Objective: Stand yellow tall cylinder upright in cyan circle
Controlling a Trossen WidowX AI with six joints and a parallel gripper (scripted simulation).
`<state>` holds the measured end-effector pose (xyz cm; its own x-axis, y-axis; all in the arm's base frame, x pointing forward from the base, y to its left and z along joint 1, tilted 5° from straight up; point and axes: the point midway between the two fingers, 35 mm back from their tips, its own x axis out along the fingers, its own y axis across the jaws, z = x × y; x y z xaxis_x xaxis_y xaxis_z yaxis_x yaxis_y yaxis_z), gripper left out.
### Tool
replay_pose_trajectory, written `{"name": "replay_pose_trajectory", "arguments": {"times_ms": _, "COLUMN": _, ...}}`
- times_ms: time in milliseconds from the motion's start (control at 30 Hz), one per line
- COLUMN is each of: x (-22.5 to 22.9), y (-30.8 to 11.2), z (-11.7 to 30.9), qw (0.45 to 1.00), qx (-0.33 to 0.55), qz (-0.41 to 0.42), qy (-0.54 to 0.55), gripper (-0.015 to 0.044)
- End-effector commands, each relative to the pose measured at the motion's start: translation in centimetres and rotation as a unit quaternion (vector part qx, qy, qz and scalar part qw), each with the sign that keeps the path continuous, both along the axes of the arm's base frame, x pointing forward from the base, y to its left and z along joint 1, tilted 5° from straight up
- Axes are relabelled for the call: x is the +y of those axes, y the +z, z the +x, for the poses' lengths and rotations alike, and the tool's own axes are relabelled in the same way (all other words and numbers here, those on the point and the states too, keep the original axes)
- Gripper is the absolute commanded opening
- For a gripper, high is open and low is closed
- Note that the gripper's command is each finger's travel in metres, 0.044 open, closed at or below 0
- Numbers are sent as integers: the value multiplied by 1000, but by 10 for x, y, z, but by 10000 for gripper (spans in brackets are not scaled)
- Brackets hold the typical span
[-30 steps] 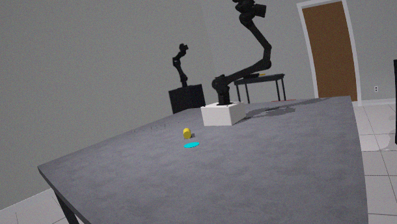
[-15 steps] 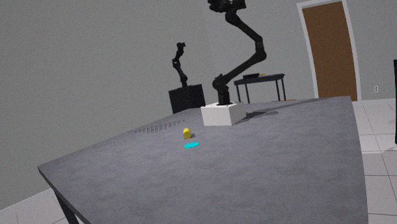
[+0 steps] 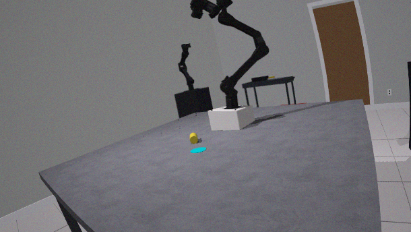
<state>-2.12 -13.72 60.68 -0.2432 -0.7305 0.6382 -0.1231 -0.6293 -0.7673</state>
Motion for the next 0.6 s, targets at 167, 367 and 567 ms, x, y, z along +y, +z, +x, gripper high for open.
{"name": "replay_pose_trajectory", "arguments": {"times_ms": 167, "x": -63, "y": -38, "z": 61, "qw": 990, "qx": 41, "qz": 93, "qy": 98, "gripper": 309}}
{"name": "replay_pose_trajectory", "arguments": {"times_ms": 367, "x": -96, "y": -73, "z": 107, "qw": 971, "qx": 65, "qz": 163, "qy": 164, "gripper": 309}}
{"name": "replay_pose_trajectory", "arguments": {"times_ms": 567, "x": -120, "y": -115, "z": 151, "qw": 941, "qx": 86, "qz": 237, "qy": 225, "gripper": 309}}
